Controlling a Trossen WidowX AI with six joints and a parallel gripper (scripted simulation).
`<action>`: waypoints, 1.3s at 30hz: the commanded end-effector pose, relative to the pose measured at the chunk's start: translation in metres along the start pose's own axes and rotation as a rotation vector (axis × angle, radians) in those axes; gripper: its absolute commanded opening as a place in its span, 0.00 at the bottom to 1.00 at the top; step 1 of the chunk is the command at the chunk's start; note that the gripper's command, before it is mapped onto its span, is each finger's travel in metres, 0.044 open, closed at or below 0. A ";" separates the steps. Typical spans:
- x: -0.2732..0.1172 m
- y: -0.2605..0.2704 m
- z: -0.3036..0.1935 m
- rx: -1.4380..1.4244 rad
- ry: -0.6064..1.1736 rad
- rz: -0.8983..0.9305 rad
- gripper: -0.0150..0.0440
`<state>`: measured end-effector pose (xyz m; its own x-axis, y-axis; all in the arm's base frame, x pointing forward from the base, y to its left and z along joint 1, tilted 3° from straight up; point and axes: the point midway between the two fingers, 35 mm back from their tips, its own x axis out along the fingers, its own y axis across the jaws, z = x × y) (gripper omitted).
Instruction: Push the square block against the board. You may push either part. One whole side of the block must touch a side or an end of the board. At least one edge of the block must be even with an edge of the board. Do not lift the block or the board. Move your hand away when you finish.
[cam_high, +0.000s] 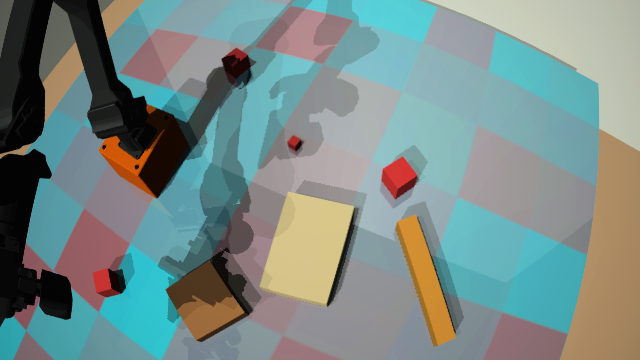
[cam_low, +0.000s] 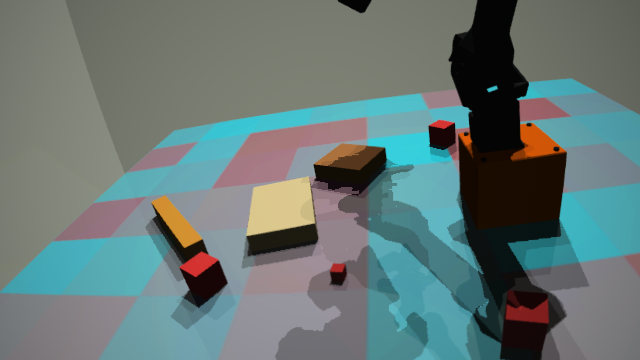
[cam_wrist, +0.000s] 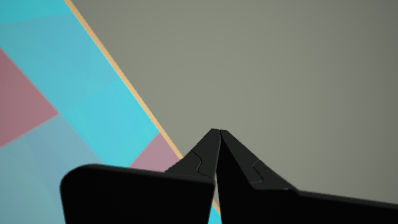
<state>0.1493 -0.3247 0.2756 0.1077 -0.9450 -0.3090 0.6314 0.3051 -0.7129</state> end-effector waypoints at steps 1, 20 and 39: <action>0.005 0.024 0.016 -0.072 -0.016 0.088 0.25; -0.002 0.180 0.070 -0.497 -0.076 0.565 0.25; -0.057 0.336 0.081 -0.951 -0.129 1.006 0.25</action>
<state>0.4071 -0.1927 0.1158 0.3220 -0.3073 -0.8955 -0.4462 0.7850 -0.4298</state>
